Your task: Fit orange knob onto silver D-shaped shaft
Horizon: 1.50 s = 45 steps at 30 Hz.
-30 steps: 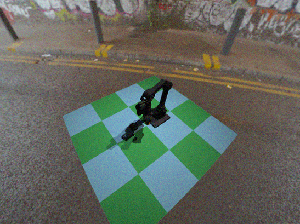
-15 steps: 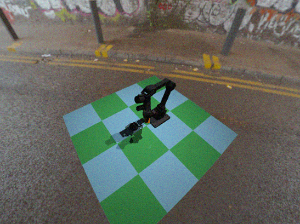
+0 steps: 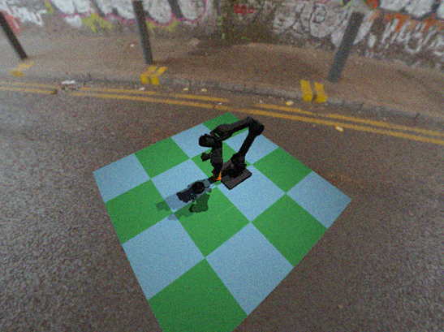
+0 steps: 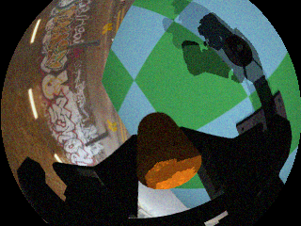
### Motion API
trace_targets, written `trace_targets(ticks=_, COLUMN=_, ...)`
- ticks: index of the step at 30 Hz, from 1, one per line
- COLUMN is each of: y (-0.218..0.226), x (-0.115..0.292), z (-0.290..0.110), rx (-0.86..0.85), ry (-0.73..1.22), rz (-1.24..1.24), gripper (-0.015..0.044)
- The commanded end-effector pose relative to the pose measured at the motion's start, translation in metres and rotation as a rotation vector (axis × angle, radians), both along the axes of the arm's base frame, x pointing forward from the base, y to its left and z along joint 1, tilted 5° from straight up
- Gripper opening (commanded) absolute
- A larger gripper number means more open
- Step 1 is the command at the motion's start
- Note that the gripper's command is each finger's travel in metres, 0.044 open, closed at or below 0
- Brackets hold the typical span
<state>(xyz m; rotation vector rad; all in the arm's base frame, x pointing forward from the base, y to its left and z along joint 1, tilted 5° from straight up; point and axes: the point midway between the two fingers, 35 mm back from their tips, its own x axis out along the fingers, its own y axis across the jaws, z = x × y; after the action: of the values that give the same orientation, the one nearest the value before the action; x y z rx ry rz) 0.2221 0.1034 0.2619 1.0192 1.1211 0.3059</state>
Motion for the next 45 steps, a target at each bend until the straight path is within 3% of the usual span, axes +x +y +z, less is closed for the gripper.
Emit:
trace_targets(ticks=1, y=0.0, x=0.0, z=0.0, rx=-0.004, ry=0.001, rz=-0.001, gripper=0.0)
trace_targets(ticks=31, y=0.001, x=0.0, z=0.002, rx=0.001, ry=-0.008, rz=0.001, gripper=0.0)
trace_targets(ticks=45, y=0.009, x=0.007, z=-0.022, rx=-0.224, ry=0.127, rz=-0.016, gripper=0.0)
